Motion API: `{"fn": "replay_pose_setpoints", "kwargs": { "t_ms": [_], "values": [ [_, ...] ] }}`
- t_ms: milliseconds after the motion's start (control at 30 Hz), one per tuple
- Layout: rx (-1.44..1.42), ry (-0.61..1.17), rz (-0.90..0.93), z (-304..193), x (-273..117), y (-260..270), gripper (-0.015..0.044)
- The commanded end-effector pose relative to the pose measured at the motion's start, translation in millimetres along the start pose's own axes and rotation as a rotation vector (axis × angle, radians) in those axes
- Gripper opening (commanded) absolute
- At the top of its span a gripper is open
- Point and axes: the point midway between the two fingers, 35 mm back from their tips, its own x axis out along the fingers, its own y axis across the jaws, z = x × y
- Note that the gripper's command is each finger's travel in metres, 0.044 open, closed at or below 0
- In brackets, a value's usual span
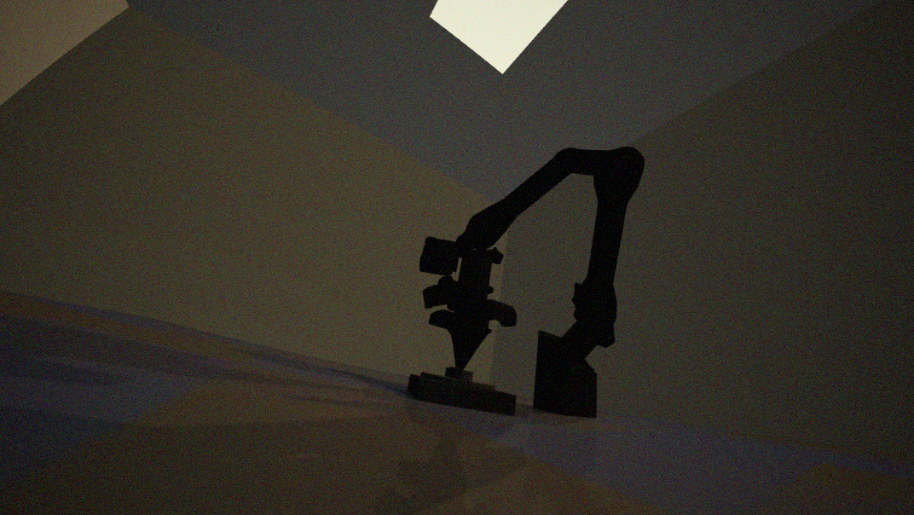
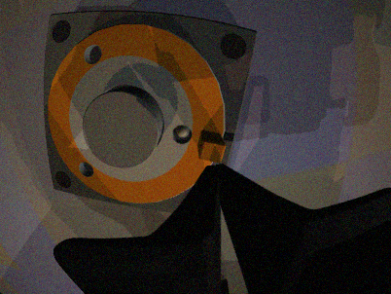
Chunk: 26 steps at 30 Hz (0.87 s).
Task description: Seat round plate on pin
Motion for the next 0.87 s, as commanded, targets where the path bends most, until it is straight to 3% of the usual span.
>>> {"fn": "replay_pose_setpoints", "kwargs": {
  "t_ms": [0,233,833],
  "values": [
    [-0.005,-0.001,-0.002,1.6,-5.9,-0.8,0.0000],
    [-0.004,-0.001,-0.003,-0.5,-41.4,0.1,0.0000],
    [0.001,-0.006,-0.001,0.5,-34.5,-0.3,0.0000]
  ]
}}
